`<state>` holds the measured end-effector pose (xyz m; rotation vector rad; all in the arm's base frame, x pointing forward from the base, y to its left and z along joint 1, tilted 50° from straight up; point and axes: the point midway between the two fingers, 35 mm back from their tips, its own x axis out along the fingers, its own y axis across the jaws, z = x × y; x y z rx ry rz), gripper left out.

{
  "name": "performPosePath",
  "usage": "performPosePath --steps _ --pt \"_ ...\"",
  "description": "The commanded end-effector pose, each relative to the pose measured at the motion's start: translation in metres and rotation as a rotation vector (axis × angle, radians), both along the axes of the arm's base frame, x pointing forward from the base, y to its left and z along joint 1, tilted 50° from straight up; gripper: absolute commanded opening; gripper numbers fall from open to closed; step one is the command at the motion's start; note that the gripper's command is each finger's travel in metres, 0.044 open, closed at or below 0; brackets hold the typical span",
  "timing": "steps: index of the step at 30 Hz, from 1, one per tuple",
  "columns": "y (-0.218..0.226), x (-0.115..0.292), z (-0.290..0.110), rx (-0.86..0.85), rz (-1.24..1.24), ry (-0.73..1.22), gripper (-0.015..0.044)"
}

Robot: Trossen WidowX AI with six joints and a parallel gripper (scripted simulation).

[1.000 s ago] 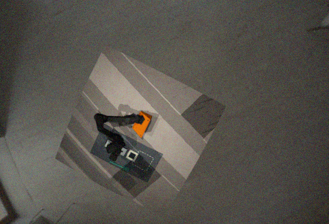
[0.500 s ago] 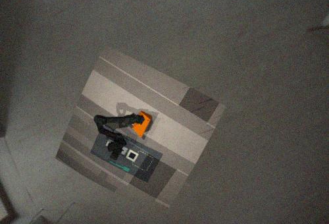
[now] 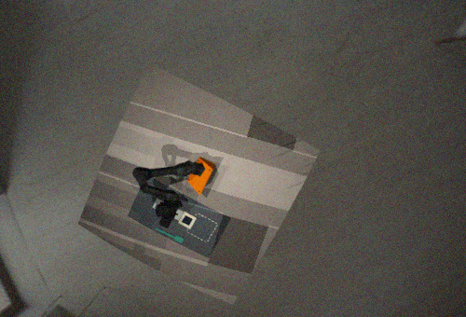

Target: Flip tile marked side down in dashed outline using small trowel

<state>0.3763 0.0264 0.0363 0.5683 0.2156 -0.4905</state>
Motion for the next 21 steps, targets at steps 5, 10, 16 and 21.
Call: performPosePath --steps 5,10,16,21 --pt "0.011 -0.001 -0.011 0.001 0.005 0.002 0.0000" --pt "0.016 -0.002 -0.017 0.001 0.005 0.001 0.0000" --pt "0.020 -0.003 -0.021 0.003 0.006 0.001 0.0000" --pt "0.021 -0.003 -0.016 0.057 0.009 0.010 0.0000"
